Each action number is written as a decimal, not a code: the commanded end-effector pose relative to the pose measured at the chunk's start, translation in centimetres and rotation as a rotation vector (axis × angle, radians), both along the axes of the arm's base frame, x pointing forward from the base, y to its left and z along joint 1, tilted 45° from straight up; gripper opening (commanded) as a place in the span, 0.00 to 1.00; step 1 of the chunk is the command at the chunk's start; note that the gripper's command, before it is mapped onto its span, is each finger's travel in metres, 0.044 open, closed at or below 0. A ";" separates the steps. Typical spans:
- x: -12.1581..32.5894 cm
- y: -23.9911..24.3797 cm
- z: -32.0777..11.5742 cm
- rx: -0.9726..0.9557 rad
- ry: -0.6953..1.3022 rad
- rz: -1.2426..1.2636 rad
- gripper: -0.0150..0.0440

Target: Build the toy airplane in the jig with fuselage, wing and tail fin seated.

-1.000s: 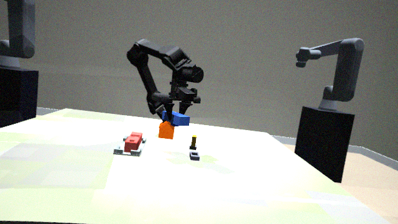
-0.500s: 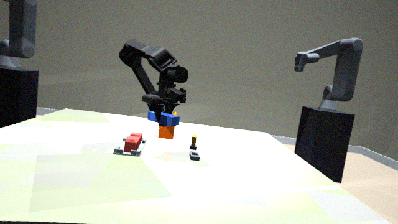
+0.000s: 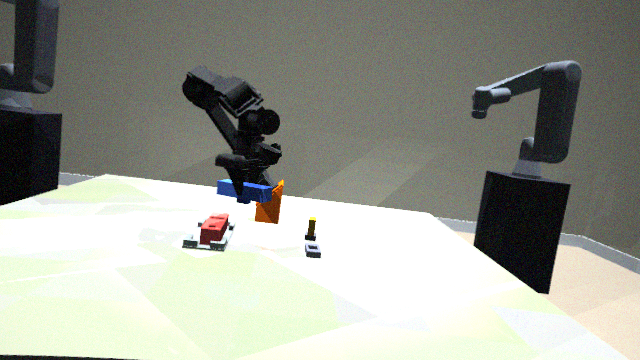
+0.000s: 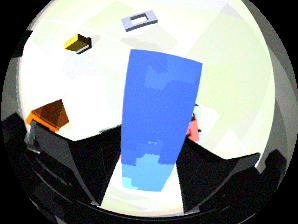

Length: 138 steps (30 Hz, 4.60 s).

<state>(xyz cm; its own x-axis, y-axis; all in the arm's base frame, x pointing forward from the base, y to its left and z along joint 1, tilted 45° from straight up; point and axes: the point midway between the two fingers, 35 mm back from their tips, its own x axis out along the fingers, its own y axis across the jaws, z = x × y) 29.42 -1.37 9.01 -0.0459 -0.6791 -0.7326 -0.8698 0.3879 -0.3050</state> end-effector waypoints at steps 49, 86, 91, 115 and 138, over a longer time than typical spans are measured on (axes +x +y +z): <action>-5.0 -5.5 2.9 -0.006 0.321 0.338 0.58; -5.1 -8.3 0.1 -0.002 0.322 0.335 0.55; -5.1 -8.3 0.1 -0.002 0.322 0.335 0.39; -5.1 -8.1 0.3 -0.002 0.322 0.336 1.00; -4.3 -2.3 6.2 -0.047 -0.331 -0.347 1.00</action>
<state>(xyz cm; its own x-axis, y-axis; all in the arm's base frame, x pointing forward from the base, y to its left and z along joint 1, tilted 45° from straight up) 25.14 -3.75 15.37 -0.0373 -0.6987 -0.7145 -0.8107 0.4391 -0.3871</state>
